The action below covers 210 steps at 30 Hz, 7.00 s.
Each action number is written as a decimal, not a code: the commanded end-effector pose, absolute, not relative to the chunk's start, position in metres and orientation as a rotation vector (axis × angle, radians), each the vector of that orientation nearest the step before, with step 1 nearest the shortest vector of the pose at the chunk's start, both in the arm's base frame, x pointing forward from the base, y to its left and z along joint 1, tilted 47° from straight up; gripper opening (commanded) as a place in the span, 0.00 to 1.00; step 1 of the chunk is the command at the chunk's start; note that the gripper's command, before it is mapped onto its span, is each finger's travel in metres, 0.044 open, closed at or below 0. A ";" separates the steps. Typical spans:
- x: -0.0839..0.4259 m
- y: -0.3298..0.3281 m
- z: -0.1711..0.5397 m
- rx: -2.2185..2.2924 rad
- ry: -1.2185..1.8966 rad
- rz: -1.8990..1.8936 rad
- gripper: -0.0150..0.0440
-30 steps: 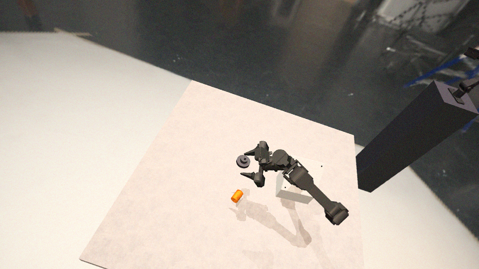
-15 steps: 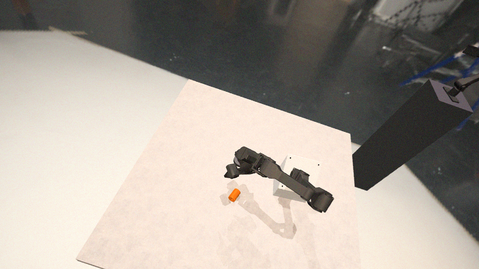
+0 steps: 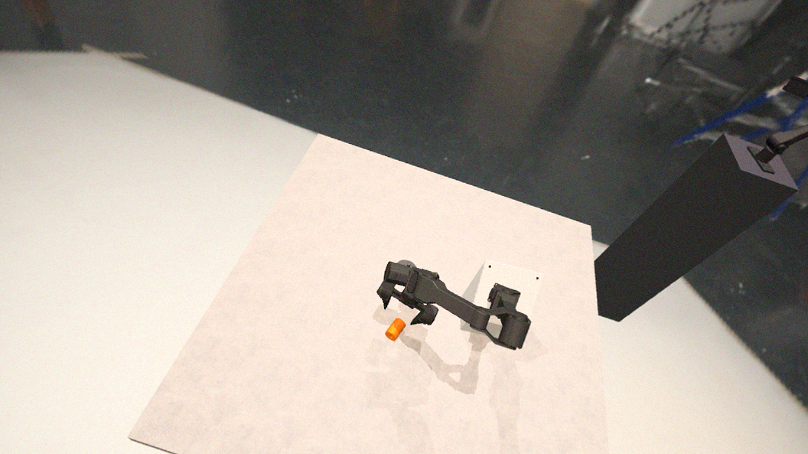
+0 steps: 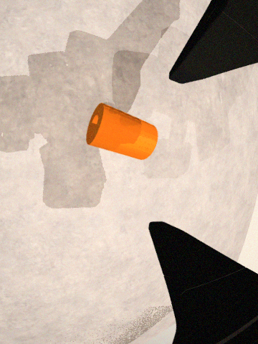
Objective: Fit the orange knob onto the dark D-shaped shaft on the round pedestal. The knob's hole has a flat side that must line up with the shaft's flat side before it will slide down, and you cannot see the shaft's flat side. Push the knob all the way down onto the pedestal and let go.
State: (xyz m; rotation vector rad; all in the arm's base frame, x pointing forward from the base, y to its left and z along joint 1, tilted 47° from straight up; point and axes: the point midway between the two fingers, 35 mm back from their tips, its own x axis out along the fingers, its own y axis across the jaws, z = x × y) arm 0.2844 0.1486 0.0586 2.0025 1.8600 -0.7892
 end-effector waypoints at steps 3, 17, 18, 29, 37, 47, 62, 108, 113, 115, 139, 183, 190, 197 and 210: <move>0.272 0.157 0.047 2.038 1.916 -0.966 1.00; 0.270 0.174 0.031 2.039 1.917 -0.965 1.00; 0.270 0.174 0.031 2.039 1.917 -0.965 1.00; 0.269 0.186 0.019 2.037 1.917 -0.966 1.00; 0.267 0.195 0.010 2.038 1.917 -0.966 1.00; 0.265 0.206 0.000 2.039 1.919 -0.965 1.00; 0.265 0.207 0.000 2.040 1.920 -0.965 0.66; 0.275 0.215 0.031 1.588 1.648 -1.311 0.56; 0.277 0.217 0.036 1.514 1.600 -1.358 0.56; 0.278 0.219 0.037 1.483 1.579 -1.376 0.56; 0.286 0.237 0.055 1.109 1.320 -1.560 0.56; 0.289 0.248 0.063 1.005 1.251 -1.592 0.69; 0.289 0.248 0.063 1.005 1.251 -1.592 0.69; 0.289 0.248 0.063 1.005 1.251 -1.592 0.87; 0.294 0.218 0.092 1.051 1.246 -1.553 1.00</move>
